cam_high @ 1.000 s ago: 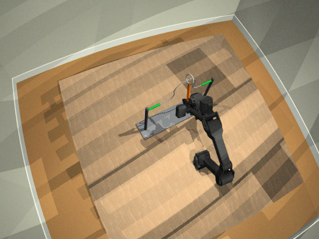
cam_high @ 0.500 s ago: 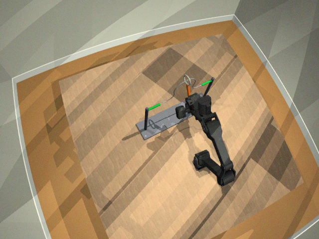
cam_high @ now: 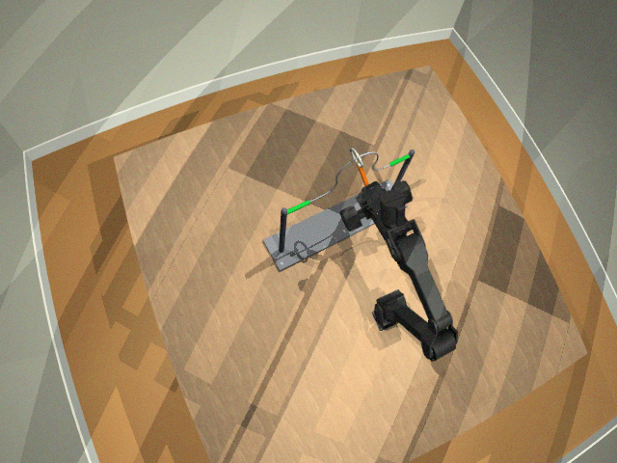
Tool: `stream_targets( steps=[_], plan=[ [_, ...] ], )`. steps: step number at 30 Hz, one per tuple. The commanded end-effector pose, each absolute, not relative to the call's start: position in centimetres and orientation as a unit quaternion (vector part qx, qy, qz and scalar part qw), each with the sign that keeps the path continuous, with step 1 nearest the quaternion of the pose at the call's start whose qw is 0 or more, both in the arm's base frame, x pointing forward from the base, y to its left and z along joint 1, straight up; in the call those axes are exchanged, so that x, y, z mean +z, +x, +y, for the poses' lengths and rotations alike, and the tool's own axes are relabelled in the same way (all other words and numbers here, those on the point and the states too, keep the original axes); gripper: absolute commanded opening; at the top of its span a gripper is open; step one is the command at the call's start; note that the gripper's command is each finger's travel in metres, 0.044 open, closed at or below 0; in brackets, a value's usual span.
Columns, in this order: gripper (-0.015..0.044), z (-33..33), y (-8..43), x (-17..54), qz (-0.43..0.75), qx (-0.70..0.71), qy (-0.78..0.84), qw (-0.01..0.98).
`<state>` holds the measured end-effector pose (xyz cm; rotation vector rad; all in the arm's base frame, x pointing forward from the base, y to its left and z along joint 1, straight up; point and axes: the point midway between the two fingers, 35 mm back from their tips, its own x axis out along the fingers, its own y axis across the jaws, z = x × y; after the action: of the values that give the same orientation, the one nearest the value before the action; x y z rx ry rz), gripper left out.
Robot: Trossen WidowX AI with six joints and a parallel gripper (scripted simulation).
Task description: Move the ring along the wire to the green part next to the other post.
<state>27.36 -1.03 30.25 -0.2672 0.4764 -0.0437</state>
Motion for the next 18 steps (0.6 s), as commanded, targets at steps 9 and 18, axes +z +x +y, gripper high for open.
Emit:
stream_targets(
  steps=[9,18],
  plan=[
    [-0.015,-2.1,27.4,30.7,0.217,-0.053,-0.228,0.948],
    [-0.015,-2.8,27.5,31.1,0.203,-0.075,-0.296,0.93]
  ],
)
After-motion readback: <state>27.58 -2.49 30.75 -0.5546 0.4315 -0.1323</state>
